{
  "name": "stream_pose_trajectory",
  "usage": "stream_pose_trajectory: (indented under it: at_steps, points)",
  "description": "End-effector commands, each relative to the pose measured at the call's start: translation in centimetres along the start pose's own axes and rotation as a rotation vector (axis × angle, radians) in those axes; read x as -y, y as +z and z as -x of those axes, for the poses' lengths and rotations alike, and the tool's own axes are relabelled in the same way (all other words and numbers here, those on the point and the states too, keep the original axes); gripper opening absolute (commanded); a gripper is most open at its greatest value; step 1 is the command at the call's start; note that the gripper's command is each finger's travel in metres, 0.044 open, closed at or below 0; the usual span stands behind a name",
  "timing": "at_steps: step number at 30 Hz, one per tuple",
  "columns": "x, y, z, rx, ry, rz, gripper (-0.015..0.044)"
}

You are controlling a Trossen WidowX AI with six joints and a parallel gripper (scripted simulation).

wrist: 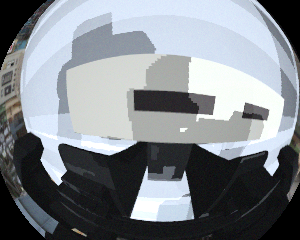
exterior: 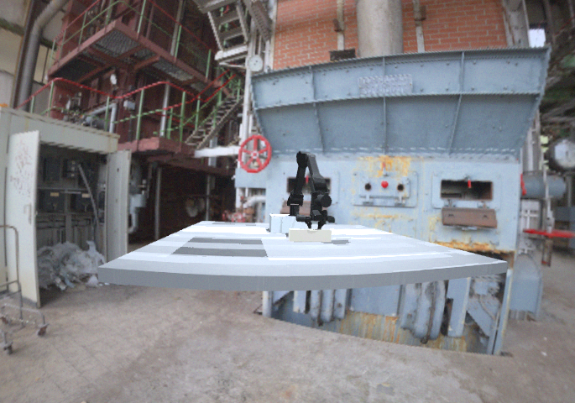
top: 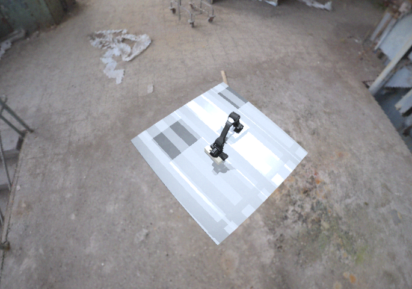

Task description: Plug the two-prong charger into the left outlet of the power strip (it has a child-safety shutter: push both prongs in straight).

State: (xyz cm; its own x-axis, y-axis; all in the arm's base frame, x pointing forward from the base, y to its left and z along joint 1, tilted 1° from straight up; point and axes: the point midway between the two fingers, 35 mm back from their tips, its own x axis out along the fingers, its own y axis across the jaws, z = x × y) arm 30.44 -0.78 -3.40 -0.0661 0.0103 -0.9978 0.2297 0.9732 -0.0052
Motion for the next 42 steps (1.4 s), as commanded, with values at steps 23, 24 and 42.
stream_pose_trajectory:
  at_steps: [23,24,42]
  points:
    - [-0.02,-0.17,-0.04,0.010,0.001,0.001,0.0440]
    - [-0.02,-0.20,-0.04,0.011,0.001,0.001,0.0440]
    - [-0.02,-0.69,-0.10,0.024,0.003,0.002,0.0440]
